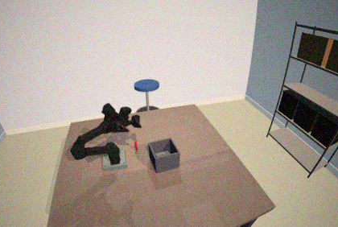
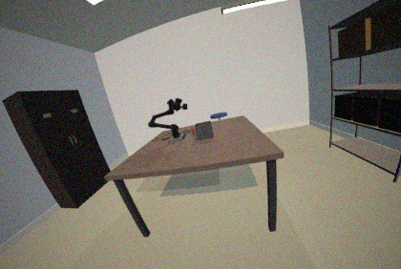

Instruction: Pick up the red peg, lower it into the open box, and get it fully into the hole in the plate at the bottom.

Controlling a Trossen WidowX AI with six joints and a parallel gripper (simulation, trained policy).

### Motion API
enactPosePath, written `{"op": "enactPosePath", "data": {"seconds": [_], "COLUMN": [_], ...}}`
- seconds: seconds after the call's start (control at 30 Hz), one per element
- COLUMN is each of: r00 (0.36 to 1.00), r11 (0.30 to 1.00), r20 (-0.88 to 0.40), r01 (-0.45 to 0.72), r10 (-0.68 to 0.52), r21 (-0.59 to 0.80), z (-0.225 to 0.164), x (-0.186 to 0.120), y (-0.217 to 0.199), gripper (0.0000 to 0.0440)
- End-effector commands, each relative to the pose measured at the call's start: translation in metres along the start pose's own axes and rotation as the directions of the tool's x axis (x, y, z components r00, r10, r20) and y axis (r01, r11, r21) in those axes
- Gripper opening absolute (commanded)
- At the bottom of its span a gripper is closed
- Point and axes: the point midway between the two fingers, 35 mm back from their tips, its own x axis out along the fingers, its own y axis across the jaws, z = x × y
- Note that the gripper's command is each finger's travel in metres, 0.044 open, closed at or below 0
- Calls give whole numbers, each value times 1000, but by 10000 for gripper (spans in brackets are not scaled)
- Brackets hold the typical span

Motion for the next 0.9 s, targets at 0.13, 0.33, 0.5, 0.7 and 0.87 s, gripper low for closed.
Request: {"op": "enactPosePath", "data": {"seconds": [0.13, 0.33, 0.5, 0.7, 0.87], "r00": [994, 972, 947, 919, 898], "r11": [989, 938, 869, 787, 734], "r20": [78, 147, 194, 229, 237], "r01": [-90, -216, -312, -393, -440], "r10": [81, 181, 255, 321, 371], "r21": [118, 270, 383, 476, 518], "z": [23, 55, 85, 112, 126], "x": [3, 6, 7, 7, 7], "y": [14, 28, 29, 24, 20], "gripper": [440, 440, 440, 440, 440]}}
